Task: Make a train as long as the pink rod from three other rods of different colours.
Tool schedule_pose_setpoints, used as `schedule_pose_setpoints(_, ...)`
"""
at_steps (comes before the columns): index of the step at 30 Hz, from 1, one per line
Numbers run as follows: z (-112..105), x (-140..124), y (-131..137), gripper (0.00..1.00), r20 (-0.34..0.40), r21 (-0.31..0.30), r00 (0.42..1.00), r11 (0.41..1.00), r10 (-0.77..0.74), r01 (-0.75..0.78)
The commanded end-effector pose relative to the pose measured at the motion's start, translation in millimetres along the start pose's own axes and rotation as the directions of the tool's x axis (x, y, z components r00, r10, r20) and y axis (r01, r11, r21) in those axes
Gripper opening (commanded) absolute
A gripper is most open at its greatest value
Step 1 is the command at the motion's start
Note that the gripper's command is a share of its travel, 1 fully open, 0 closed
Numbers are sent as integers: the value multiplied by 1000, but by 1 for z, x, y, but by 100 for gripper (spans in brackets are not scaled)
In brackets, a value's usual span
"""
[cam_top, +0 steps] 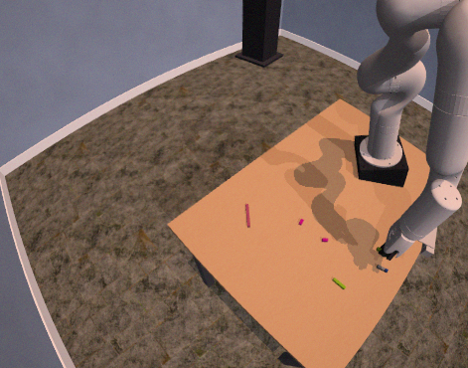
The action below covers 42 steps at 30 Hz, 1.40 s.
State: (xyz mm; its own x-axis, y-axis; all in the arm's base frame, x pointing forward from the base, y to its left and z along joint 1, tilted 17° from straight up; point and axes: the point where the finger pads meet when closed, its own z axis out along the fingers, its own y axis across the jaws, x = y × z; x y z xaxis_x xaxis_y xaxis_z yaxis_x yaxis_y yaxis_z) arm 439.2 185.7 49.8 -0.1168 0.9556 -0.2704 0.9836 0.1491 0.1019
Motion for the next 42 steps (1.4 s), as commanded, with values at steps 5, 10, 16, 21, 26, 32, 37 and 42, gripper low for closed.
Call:
schedule_pose_setpoints(5,25,0,0,4,0,-2,1000,1000,0,0)
schedule_pose_setpoints(10,39,0,0,4,0,-2,1000,1000,0,0)
schedule_pose_setpoints(16,64,0,0,4,0,-2,1000,1000,0,0)
schedule_pose_setpoints(21,79,0,0,4,0,-2,1000,1000,0,0)
schedule_pose_setpoints(26,84,0,0,4,0,-2,1000,1000,0,0)
schedule_pose_setpoints(32,86,0,0,4,0,-2,1000,1000,0,0)
schedule_pose_setpoints(37,86,0,0,4,0,-2,1000,1000,0,0)
schedule_pose_setpoints(42,86,0,0,4,0,-2,1000,1000,0,0)
